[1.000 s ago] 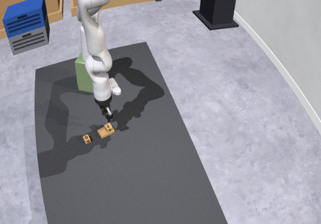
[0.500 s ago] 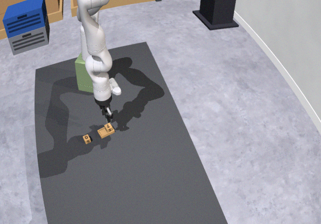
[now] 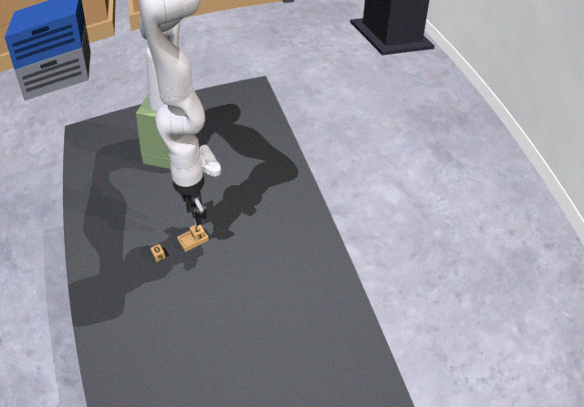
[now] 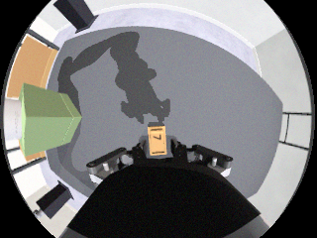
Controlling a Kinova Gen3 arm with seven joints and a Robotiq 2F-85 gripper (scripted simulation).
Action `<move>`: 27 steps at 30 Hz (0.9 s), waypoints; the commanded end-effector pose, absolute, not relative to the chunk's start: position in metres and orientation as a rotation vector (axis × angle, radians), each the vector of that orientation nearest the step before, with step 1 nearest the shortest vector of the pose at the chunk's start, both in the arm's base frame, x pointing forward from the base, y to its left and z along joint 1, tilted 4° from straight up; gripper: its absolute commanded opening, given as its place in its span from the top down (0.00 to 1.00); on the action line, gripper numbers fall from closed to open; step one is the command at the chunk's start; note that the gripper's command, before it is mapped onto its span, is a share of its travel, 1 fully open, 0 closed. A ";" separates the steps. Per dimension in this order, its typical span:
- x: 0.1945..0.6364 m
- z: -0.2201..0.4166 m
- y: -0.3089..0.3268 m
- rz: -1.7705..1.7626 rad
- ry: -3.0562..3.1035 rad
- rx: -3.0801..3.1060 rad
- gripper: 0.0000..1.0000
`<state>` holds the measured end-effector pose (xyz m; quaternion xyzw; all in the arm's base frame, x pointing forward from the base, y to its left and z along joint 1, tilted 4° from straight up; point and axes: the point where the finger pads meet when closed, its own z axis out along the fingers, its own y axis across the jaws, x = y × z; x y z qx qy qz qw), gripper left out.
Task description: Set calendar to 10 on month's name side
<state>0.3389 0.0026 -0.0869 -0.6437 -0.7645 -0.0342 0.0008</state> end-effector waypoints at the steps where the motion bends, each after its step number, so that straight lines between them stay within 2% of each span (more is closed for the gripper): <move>1: 0.340 -0.092 0.002 -0.110 -2.413 -2.008 0.54; 27: 0.341 -0.125 0.004 -0.109 -2.413 -2.008 0.54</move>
